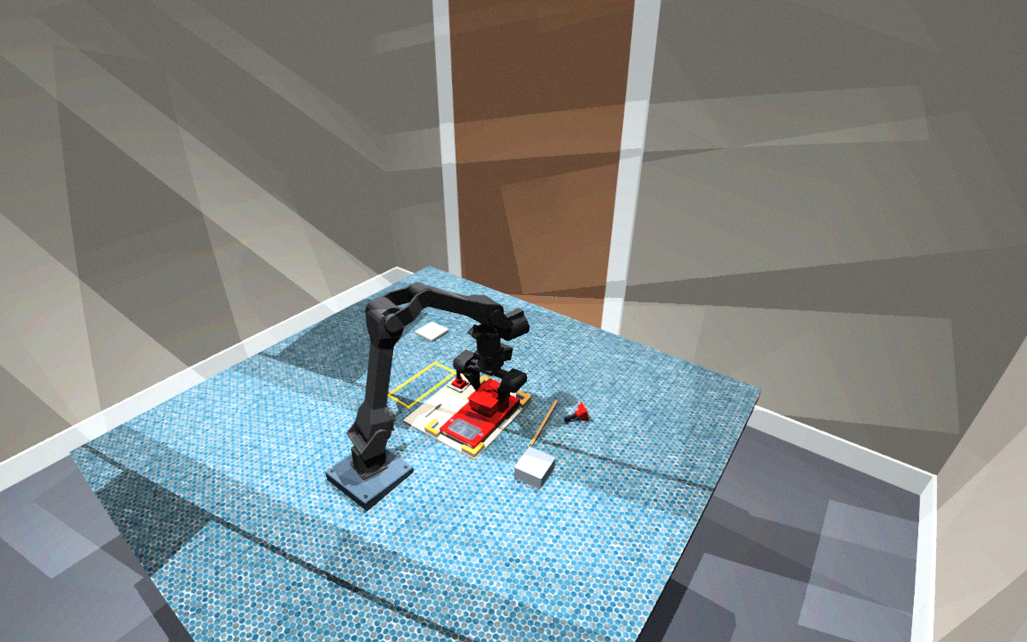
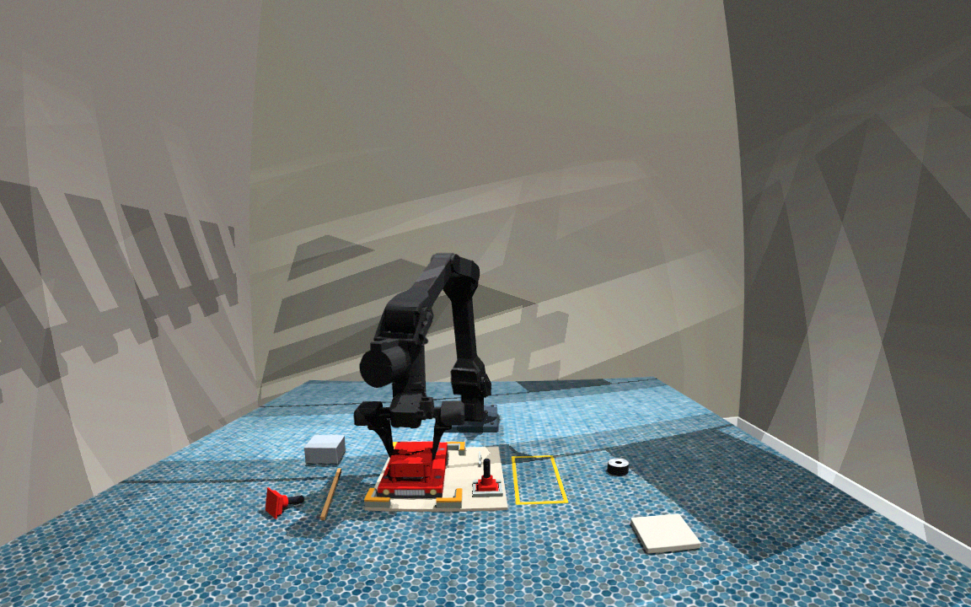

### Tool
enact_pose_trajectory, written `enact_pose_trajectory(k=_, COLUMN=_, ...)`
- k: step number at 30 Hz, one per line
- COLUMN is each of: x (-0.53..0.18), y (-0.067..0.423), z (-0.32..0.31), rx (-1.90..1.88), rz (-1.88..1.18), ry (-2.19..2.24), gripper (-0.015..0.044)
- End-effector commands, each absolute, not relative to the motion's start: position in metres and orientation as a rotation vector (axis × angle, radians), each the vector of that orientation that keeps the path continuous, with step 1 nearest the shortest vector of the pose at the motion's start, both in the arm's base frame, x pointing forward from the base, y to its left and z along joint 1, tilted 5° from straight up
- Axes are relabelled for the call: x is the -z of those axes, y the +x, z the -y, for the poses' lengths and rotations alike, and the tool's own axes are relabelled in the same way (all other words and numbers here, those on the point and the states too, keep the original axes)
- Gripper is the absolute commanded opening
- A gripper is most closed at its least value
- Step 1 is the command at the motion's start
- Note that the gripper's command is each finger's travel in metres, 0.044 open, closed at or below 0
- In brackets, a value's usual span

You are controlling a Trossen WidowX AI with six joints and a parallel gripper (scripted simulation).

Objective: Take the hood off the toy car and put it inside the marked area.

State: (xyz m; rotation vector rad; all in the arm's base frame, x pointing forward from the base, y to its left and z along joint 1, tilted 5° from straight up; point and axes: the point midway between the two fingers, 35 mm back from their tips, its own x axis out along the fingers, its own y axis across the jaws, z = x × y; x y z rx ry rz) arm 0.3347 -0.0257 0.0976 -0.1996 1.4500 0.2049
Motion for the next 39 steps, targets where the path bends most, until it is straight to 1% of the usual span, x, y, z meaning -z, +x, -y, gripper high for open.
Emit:
enact_pose_trajectory(k=1, x=-0.102, y=0.335, z=0.026, rx=-0.205, rz=-1.447, ry=-0.201, gripper=0.0)
enact_pose_trajectory(k=17, x=-0.114, y=0.334, z=0.026, rx=-0.205, rz=-1.447, ry=-0.201, gripper=0.0)
enact_pose_trajectory(k=31, x=-0.157, y=0.329, z=0.027, rx=-0.205, rz=-1.447, ry=-0.201, gripper=0.0)
enact_pose_trajectory(k=32, x=-0.149, y=0.33, z=0.026, rx=-0.202, rz=-1.449, ry=-0.198, gripper=0.0)
enact_pose_trajectory(k=39, x=-0.15, y=0.329, z=-0.004, rx=-0.205, rz=-1.45, ry=-0.196, gripper=0.0)
